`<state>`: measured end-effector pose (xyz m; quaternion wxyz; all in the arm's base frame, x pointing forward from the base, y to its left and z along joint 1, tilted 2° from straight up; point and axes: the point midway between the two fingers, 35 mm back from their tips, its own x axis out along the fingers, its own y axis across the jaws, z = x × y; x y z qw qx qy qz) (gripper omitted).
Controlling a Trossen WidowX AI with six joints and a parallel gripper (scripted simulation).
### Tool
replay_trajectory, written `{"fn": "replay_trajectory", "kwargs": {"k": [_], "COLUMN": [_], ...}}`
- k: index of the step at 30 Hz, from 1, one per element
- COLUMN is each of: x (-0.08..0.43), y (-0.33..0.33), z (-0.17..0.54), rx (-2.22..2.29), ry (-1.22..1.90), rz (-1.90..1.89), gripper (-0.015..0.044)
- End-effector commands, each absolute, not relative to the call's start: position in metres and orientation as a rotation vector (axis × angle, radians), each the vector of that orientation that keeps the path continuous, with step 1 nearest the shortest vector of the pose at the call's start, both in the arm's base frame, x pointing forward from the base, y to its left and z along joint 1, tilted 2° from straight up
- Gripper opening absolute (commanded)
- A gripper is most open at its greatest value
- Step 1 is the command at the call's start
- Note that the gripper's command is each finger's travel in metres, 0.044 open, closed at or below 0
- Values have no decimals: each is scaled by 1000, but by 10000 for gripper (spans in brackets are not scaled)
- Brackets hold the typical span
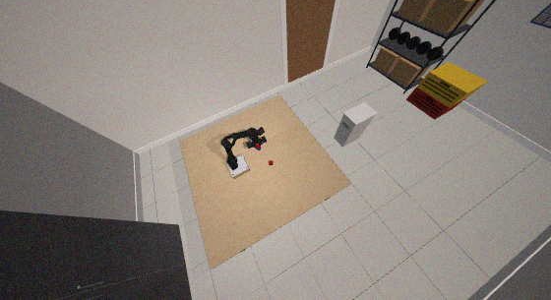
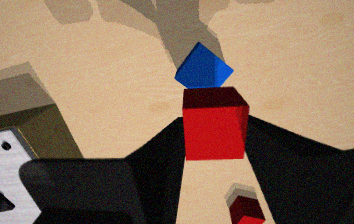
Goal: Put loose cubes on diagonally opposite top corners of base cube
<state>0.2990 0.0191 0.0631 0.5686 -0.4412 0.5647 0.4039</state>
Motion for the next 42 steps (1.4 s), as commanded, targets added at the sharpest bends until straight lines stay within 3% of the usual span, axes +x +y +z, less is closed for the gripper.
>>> {"fn": "replay_trajectory", "kwargs": {"k": [1, 42], "x": [300, 301], "y": [20, 18], "z": [63, 34], "rx": [-1051, -1053], "ry": [1318, 1318], "rz": [959, 961], "gripper": [105, 105]}}
